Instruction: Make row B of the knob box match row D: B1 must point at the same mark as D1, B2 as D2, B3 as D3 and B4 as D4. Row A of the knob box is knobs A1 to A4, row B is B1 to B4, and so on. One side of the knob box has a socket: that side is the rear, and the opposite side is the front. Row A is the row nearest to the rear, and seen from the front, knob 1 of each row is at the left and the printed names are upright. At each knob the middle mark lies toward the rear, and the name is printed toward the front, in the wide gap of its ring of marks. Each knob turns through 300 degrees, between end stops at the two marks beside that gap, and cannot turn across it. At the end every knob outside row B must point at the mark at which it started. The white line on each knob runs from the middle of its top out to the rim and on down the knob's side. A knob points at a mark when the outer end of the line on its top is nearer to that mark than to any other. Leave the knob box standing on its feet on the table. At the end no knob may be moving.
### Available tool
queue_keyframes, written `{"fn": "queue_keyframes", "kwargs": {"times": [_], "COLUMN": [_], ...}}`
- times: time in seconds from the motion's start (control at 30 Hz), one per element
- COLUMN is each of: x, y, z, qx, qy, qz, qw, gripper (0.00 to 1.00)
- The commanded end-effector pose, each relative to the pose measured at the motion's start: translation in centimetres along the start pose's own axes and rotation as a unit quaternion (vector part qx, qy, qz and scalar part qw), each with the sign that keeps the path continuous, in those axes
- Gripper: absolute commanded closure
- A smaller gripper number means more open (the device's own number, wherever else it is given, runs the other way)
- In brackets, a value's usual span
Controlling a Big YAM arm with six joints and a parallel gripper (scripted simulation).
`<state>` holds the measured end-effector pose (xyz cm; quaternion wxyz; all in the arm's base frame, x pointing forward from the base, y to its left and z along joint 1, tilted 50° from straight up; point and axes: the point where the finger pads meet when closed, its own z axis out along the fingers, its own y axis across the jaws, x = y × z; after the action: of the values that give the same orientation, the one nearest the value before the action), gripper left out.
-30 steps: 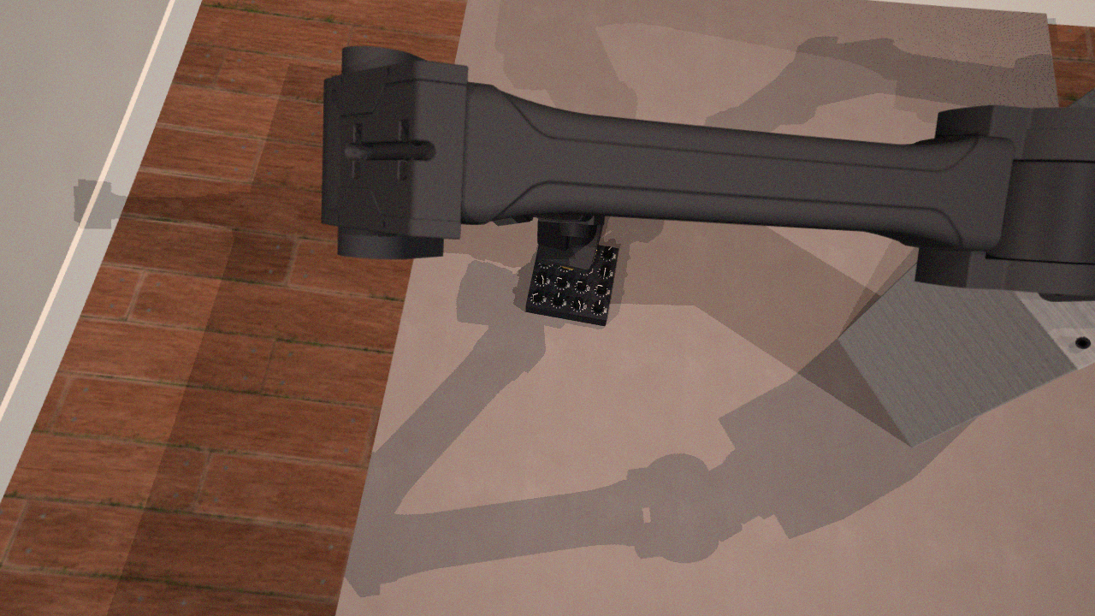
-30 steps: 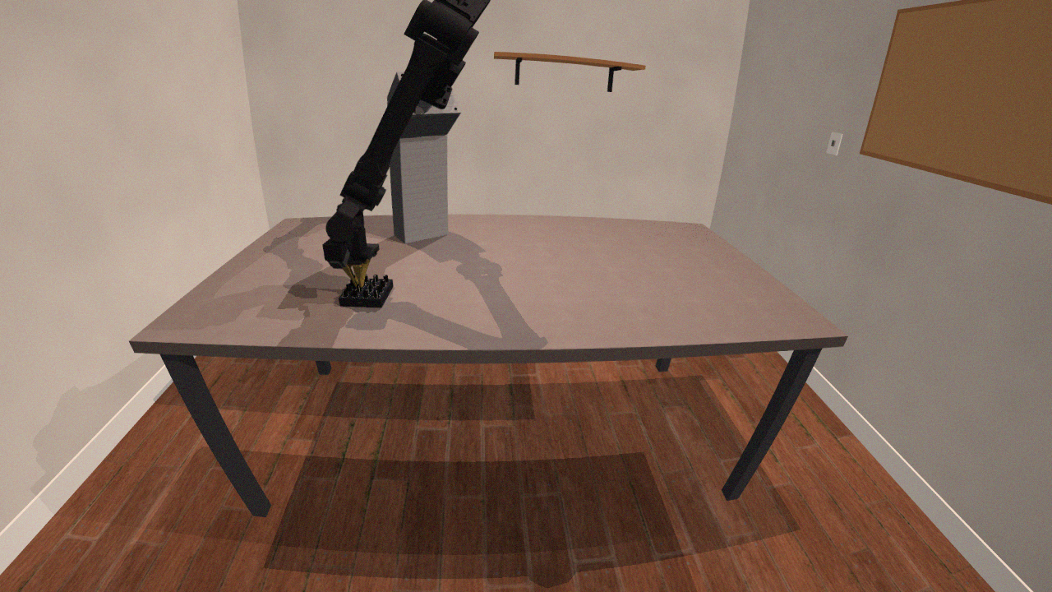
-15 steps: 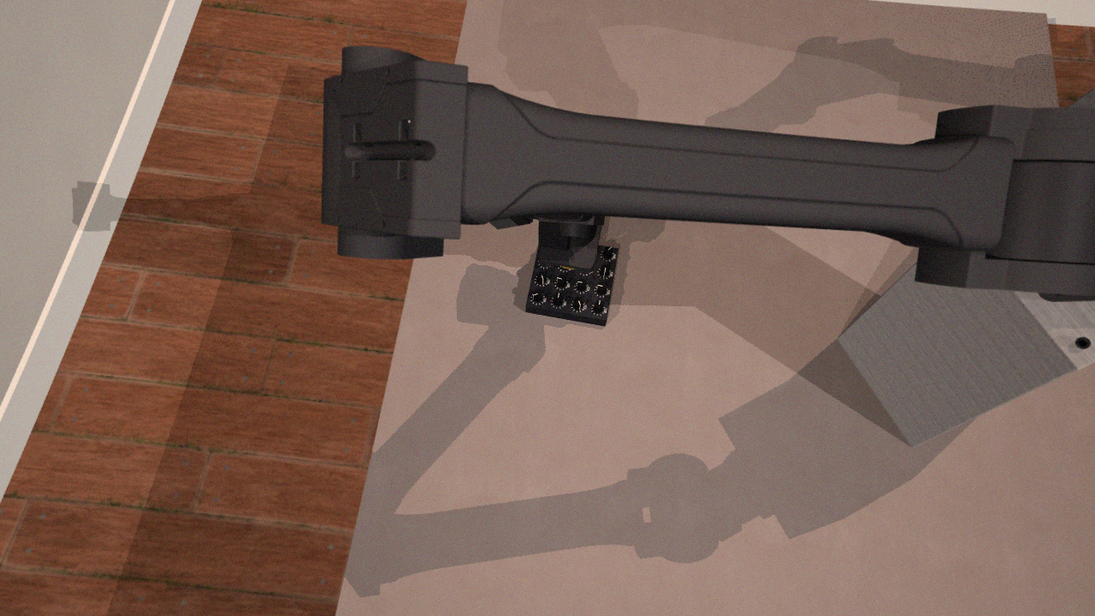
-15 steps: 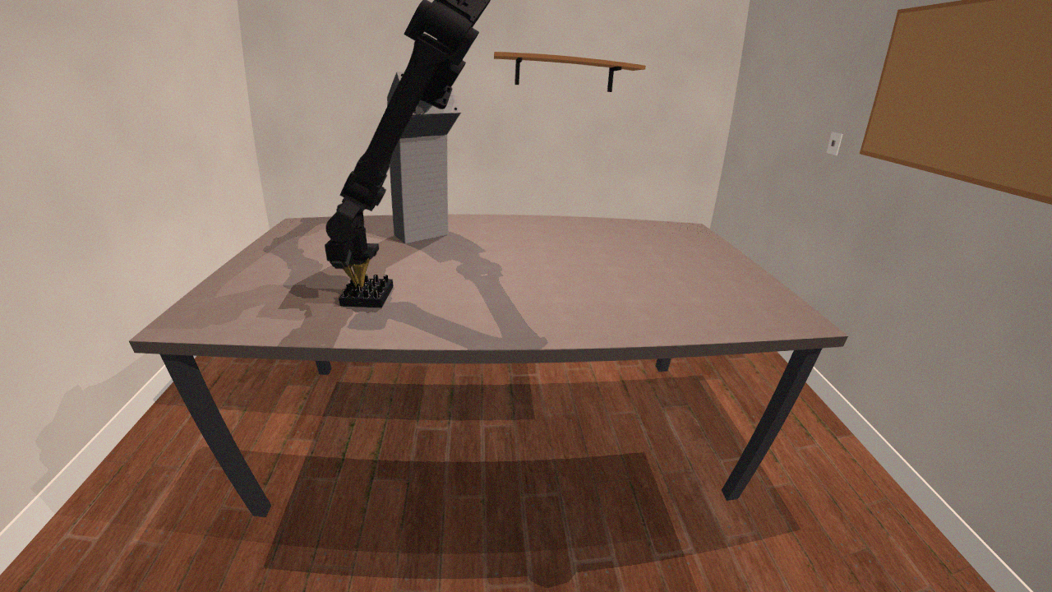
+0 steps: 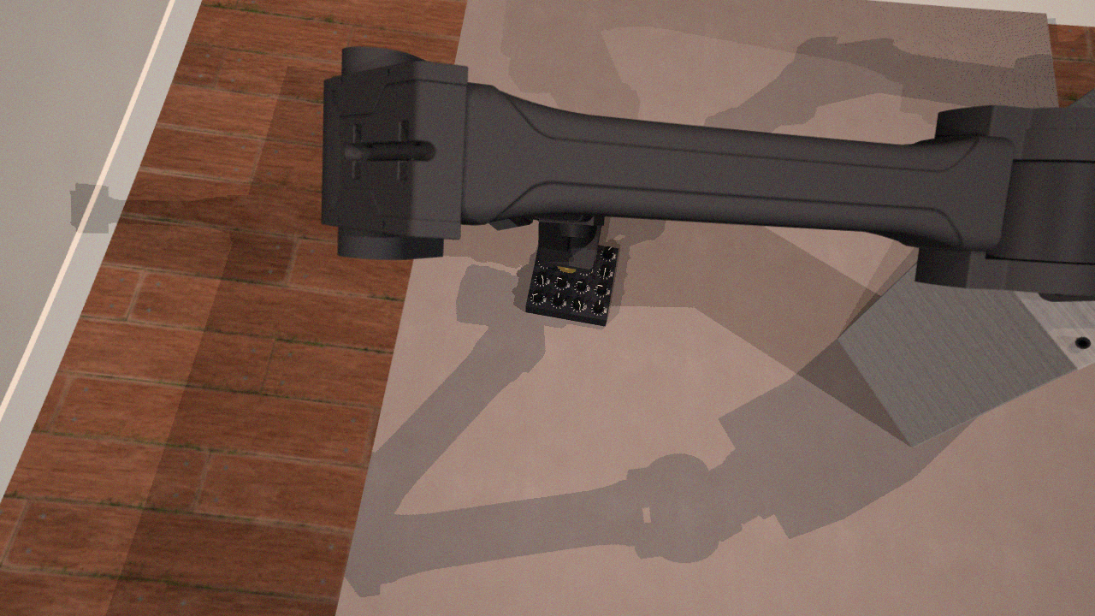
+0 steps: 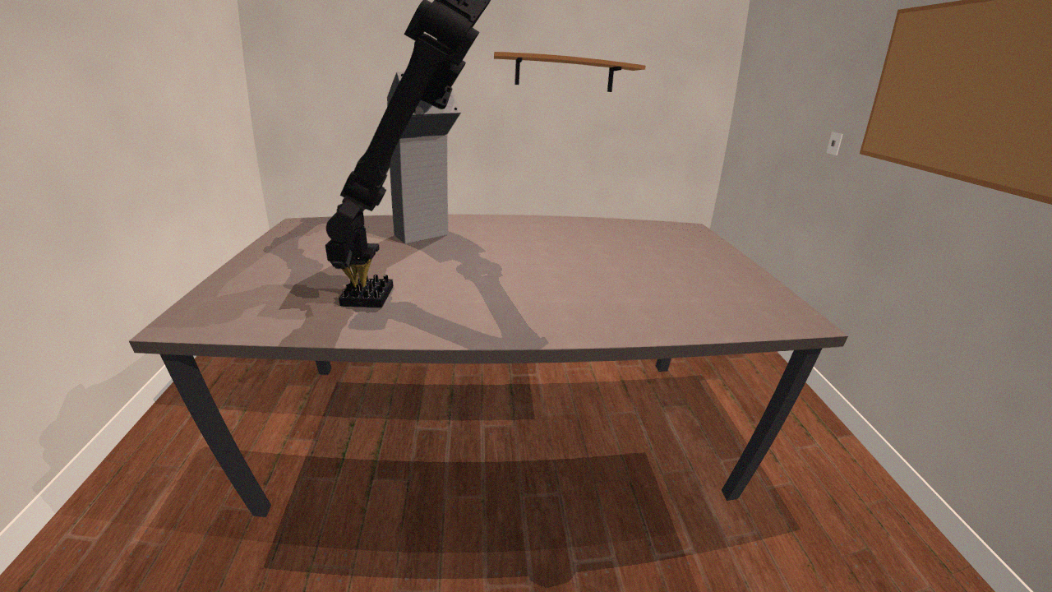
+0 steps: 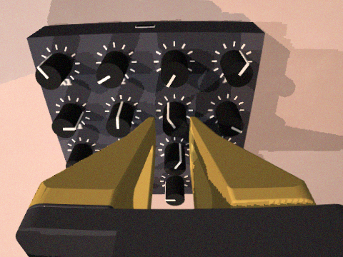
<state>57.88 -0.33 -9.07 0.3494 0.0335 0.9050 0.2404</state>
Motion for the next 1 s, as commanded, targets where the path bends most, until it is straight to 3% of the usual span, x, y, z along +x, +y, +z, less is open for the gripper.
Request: {"fn": "queue_keyframes", "kwargs": {"times": [0.0, 0.6, 0.97], "x": [-0.6, -0.7, -0.4], "y": [0.1, 0.1, -0.7], "z": [0.1, 0.0, -2.9], "qx": [-0.002, -0.002, 0.005], "qy": [-0.006, -0.008, -0.006], "qz": [-0.009, -0.01, 0.001], "qw": [1.0, 1.0, 1.0], "gripper": [0.82, 0.82, 0.82]}}
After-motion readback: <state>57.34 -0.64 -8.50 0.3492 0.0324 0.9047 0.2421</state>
